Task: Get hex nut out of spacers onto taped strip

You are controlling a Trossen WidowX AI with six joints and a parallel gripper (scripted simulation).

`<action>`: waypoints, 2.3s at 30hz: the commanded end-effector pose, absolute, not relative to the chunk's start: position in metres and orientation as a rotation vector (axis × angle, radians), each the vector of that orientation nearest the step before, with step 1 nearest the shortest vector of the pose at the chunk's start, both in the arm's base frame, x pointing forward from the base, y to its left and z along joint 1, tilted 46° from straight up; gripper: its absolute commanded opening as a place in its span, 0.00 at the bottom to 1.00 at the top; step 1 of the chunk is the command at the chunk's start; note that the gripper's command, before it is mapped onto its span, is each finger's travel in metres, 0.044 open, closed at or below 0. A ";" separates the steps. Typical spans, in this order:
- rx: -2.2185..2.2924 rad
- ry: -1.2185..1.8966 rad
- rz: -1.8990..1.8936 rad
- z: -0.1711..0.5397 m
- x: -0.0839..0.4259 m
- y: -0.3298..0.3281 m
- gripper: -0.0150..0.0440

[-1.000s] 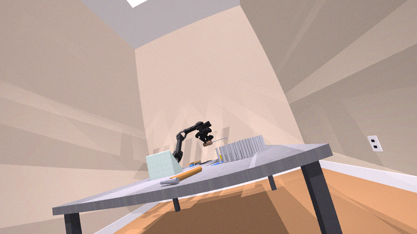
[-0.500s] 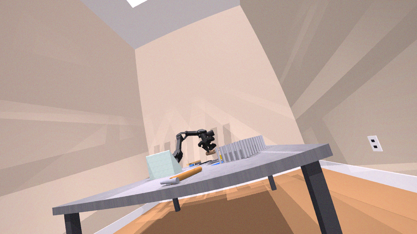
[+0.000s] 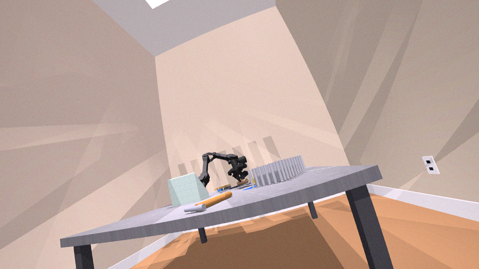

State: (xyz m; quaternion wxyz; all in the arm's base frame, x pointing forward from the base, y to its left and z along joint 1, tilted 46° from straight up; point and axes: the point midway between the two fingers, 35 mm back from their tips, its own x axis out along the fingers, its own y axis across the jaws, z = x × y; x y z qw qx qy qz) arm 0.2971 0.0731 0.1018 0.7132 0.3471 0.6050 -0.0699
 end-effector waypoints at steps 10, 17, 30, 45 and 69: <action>0.769 1.338 -0.165 0.097 0.302 0.070 0.25; 0.769 1.337 -0.165 0.095 0.307 0.069 0.25; 0.768 1.336 -0.163 0.092 0.314 0.066 0.25; 0.768 1.335 -0.162 0.089 0.323 0.062 0.25; 0.767 1.333 -0.161 0.084 0.337 0.056 0.25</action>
